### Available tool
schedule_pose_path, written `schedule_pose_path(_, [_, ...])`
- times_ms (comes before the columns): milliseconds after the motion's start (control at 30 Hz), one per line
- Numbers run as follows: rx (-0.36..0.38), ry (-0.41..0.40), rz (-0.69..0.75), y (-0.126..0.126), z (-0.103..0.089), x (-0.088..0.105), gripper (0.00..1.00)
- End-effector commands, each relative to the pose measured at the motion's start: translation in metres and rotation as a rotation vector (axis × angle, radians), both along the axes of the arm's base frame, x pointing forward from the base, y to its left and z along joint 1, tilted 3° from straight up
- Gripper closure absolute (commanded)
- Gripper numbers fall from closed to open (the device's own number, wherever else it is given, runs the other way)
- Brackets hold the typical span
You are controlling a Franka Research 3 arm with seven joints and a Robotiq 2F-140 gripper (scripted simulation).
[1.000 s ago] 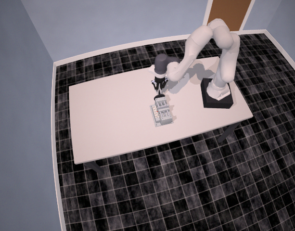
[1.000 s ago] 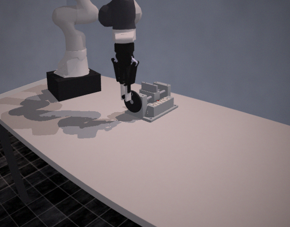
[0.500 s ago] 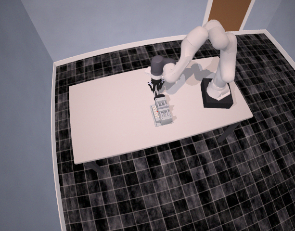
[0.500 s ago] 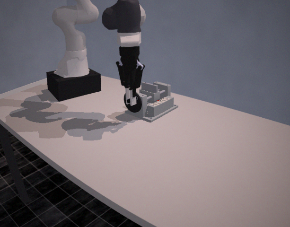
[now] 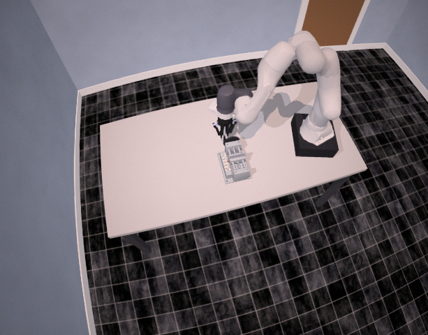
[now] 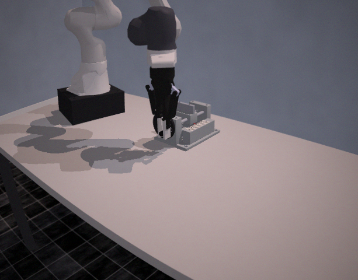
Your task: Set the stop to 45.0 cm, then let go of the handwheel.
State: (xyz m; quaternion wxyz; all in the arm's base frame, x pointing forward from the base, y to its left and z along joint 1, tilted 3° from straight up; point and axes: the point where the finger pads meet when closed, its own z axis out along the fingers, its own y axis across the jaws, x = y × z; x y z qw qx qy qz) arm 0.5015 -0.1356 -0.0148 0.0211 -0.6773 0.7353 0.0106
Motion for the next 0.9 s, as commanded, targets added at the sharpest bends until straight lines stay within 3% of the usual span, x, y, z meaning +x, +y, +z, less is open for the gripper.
schedule_pose_path(0, [-0.002,0.001,-0.005,0.002,-0.016,-0.006,0.96])
schedule_pose_path(400, [-0.002,0.001,-0.005,0.004,-0.030,-0.030,0.96])
schedule_pose_path(867, [-0.002,0.001,-0.005,0.006,-0.024,-0.055,0.96])
